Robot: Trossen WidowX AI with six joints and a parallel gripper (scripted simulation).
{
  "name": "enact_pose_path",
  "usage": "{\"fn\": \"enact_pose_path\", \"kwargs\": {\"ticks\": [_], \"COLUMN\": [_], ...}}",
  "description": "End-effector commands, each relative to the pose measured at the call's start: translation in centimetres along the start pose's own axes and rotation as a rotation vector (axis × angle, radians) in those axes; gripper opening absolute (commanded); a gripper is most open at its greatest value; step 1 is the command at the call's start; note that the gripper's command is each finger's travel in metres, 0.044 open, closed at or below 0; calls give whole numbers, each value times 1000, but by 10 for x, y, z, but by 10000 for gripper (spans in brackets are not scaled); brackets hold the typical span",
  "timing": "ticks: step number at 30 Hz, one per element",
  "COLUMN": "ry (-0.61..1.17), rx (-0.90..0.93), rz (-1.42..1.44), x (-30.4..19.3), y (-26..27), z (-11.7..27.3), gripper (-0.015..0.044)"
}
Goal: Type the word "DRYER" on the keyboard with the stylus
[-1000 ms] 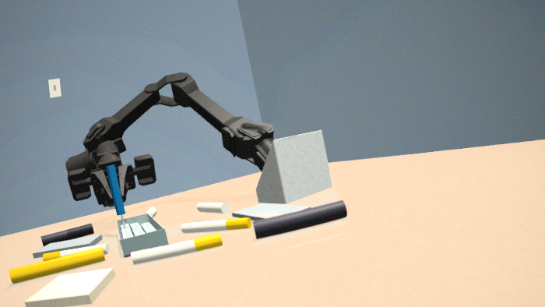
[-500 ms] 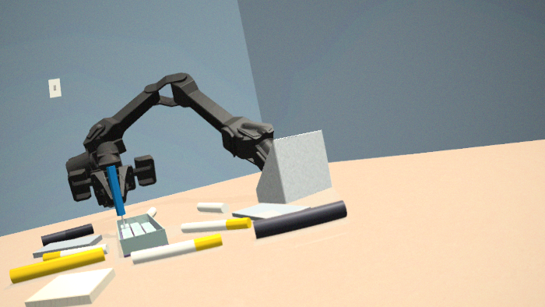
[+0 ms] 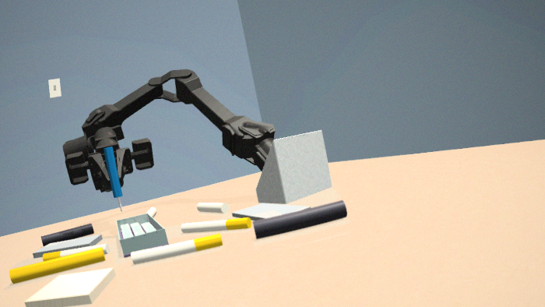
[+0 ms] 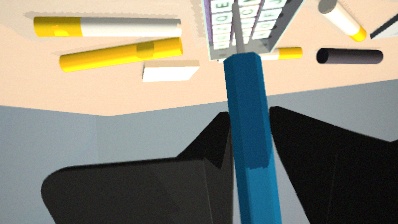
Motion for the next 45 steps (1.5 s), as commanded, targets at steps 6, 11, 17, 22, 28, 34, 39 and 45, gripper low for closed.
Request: {"fn": "enact_pose_path", "kwargs": {"ticks": [6,11,17,22,28,34,39,45], "ry": [1,1,1,0,0,0,-1,-1], "rx": [3,7,7,6,6,6,6,6], "rz": [0,-1,-1,-1,-1,-1,-1,-1], "x": [2,4,12,22,24,24,27,31], "y": [-10,-22,-23,-26,-26,-26,-27,-27], "z": [11,24,20,14,12,12,10,8], "gripper": [0,0,0,0,81,81,81,81]}}
Point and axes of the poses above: the point midway between the two fingers, 35 mm back from their tips, its own z axis back along the fingers, its own y axis across the jaws, x = y × z, the point moved 10 cm from there along z, back along the fingers, and after that the axes turned 12 degrees about z, right-handed, at the moved point
